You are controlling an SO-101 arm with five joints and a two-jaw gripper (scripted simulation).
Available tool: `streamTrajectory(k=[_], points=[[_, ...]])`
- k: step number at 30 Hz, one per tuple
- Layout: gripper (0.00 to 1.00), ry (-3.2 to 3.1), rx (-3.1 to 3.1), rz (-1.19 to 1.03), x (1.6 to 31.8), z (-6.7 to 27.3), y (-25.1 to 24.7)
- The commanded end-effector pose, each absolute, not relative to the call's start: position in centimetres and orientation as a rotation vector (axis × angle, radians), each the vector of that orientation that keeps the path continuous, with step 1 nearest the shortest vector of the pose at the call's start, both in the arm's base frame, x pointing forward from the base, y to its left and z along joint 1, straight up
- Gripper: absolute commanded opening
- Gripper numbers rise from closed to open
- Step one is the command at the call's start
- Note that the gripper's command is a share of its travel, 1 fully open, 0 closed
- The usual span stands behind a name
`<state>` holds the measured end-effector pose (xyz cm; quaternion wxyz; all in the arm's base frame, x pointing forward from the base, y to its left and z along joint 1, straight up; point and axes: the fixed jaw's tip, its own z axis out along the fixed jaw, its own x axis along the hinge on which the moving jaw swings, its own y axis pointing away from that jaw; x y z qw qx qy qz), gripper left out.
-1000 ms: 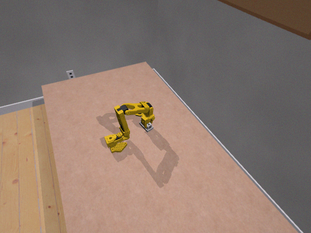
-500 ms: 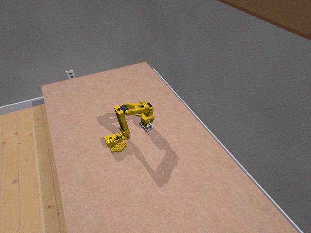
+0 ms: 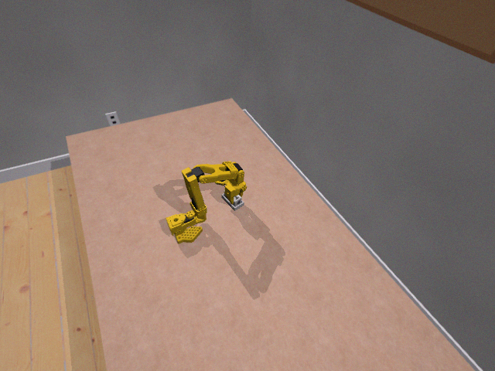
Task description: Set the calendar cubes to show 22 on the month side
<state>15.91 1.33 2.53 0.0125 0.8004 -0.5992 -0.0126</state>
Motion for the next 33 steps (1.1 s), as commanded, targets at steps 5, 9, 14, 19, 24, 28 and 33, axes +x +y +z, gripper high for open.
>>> streamTrajectory(k=[5, 9, 14, 19, 24, 28, 33], points=[[0.00, -1.881, 2.523, 0.010, 16.6, 4.8, 1.5], [0.00, -1.881, 2.523, 0.010, 16.6, 5.4, 1.4], [0.00, -1.881, 2.523, 0.010, 16.3, 6.9, 1.4], [0.00, -1.881, 2.523, 0.010, 16.1, 7.7, 1.4], [0.00, -1.881, 2.523, 0.010, 16.0, 7.9, 1.4], [0.00, -1.881, 2.523, 0.010, 16.0, 7.9, 1.4], [0.00, -1.881, 2.523, 0.010, 16.0, 7.9, 1.4]])
